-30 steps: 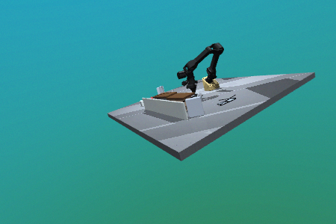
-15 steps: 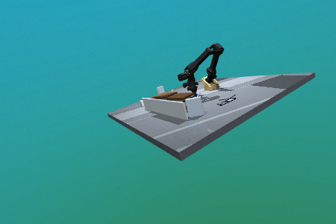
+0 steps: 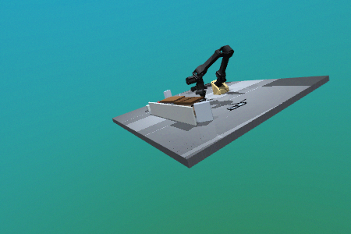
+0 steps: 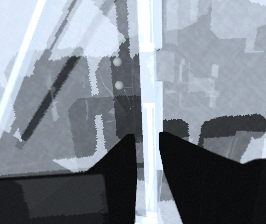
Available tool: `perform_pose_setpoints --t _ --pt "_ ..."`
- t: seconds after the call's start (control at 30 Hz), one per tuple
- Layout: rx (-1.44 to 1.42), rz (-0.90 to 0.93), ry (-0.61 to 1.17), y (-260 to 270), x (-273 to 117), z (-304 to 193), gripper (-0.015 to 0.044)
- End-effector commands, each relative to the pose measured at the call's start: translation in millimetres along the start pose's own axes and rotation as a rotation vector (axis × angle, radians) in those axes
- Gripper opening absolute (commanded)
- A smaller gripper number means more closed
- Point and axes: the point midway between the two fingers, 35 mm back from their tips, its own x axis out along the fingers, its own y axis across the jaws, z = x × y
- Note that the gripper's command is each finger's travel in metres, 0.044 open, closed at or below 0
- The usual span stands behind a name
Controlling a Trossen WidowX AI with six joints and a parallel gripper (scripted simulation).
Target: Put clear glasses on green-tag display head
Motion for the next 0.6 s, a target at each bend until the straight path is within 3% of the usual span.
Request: perform_pose_setpoints --t 0.0,0.2,0.57 --pt "0.0 0.0 0.0 0 0 0 0.004" --pt "0.0 0.0 0.0 0 0 0 0.0" --pt "0.001 -0.003 -0.006 1 -24 4 0.0"
